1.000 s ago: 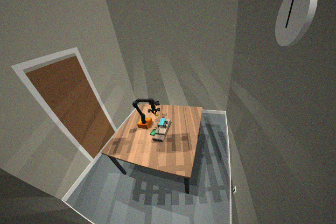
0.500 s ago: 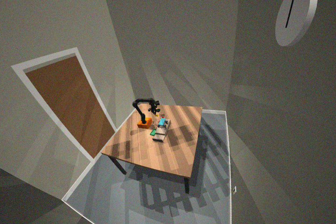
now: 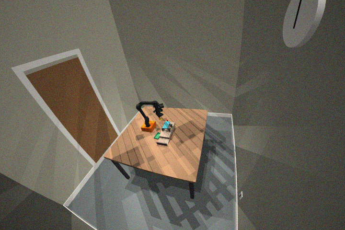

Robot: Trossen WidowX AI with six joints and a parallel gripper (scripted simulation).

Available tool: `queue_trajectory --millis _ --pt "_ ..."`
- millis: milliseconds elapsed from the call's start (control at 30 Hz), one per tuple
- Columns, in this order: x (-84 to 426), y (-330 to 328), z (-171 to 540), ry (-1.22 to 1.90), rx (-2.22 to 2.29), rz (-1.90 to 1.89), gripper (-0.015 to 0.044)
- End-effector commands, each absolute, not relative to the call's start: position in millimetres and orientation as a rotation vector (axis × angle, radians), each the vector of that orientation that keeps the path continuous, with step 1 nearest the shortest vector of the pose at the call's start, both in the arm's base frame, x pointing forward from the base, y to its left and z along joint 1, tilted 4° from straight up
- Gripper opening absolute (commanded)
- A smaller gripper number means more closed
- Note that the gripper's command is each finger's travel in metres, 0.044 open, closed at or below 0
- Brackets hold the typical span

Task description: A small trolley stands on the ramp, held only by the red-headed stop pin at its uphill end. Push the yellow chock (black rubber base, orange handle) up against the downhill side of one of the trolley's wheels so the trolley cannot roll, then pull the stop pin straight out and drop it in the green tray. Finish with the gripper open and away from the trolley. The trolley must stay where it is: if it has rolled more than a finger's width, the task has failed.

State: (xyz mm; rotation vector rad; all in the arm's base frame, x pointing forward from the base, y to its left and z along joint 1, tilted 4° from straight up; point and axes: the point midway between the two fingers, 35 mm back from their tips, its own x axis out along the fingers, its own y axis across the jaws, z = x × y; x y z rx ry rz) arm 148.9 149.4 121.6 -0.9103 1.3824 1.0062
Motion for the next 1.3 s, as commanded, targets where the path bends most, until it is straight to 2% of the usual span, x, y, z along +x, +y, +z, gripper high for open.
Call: queue_trajectory --millis 0,1267 --pt "148.7 149.6 121.7 1.439 -0.8 0.895 0.0" --pt "148.6 149.5 121.7 1.631 0.123 -0.077 0.0"
